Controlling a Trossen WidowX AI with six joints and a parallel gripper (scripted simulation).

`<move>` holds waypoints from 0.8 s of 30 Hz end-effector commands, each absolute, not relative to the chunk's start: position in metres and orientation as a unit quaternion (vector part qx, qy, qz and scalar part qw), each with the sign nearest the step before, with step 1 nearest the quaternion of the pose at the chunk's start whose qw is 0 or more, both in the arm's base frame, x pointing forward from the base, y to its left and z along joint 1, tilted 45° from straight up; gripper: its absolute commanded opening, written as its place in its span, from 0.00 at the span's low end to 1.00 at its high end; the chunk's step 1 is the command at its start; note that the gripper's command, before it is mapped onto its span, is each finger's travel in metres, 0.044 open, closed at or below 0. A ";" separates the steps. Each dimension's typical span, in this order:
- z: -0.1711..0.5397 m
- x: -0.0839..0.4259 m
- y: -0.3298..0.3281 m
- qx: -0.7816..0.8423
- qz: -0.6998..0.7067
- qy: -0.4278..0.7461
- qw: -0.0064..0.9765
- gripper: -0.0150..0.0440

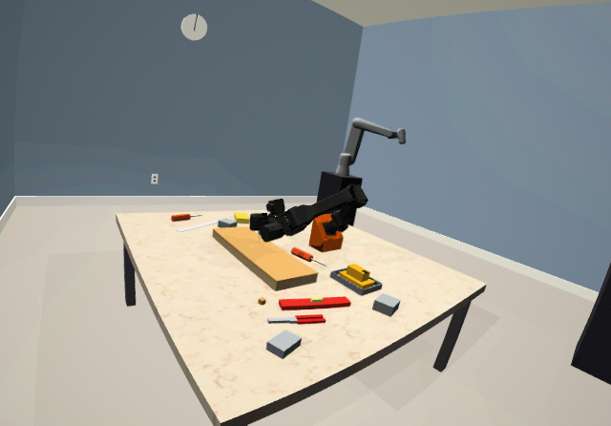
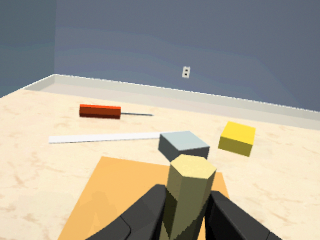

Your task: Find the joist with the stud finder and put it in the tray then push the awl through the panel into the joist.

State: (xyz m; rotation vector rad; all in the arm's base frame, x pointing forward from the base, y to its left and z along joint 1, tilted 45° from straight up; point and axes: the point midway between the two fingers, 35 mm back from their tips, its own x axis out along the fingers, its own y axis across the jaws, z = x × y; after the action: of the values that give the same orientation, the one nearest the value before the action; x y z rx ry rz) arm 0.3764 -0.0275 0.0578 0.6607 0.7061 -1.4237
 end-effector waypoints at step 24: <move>0.034 0.375 -0.005 0.293 -0.629 0.309 0.651 0.25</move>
State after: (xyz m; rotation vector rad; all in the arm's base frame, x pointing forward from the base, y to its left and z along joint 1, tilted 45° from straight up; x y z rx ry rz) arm 0.3750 -0.0076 0.0374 0.6603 0.7006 -1.4267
